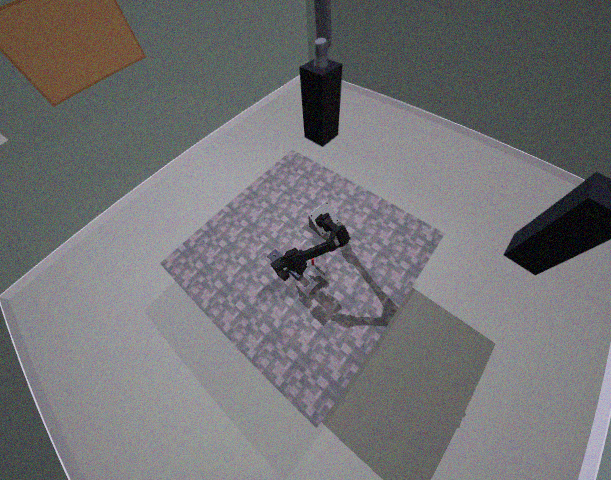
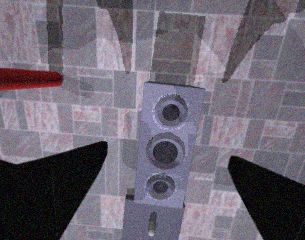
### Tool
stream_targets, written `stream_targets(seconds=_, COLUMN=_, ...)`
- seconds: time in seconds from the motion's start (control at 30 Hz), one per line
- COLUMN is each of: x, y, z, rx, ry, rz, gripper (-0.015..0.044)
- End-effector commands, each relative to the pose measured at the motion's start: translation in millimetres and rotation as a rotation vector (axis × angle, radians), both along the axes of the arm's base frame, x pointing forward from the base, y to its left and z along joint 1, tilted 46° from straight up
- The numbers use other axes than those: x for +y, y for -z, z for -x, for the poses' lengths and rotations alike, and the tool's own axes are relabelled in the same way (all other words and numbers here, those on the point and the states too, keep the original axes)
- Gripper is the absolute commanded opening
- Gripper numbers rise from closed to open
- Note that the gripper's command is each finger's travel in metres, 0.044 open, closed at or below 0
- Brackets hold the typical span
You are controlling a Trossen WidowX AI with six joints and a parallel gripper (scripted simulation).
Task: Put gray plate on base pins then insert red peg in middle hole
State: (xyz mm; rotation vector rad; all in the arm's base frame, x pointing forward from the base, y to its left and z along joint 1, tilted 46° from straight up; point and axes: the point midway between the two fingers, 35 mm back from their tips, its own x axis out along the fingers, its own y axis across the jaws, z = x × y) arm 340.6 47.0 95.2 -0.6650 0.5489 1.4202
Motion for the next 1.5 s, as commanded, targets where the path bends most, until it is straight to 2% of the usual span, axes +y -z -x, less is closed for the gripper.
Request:
stream_targets(seconds=0.0, x=6, y=6, z=0, rx=0.006, ry=0.002, rz=-0.004, gripper=0.044)
stream_targets(seconds=0.77, x=31, y=29, z=-2, rx=0.005, ry=0.002, rz=-0.008, gripper=0.044)
stream_targets(seconds=1.13, x=31, y=29, z=-2, rx=0.005, ry=0.002, rz=-0.008, gripper=0.0151)
stream_targets(seconds=1.37, x=31, y=29, z=-2, rx=0.005, ry=0.002, rz=-0.008, gripper=0.0105)
stream_targets(seconds=1.47, x=30, y=28, z=-2, rx=0.005, ry=0.002, rz=-0.007, gripper=0.0026)
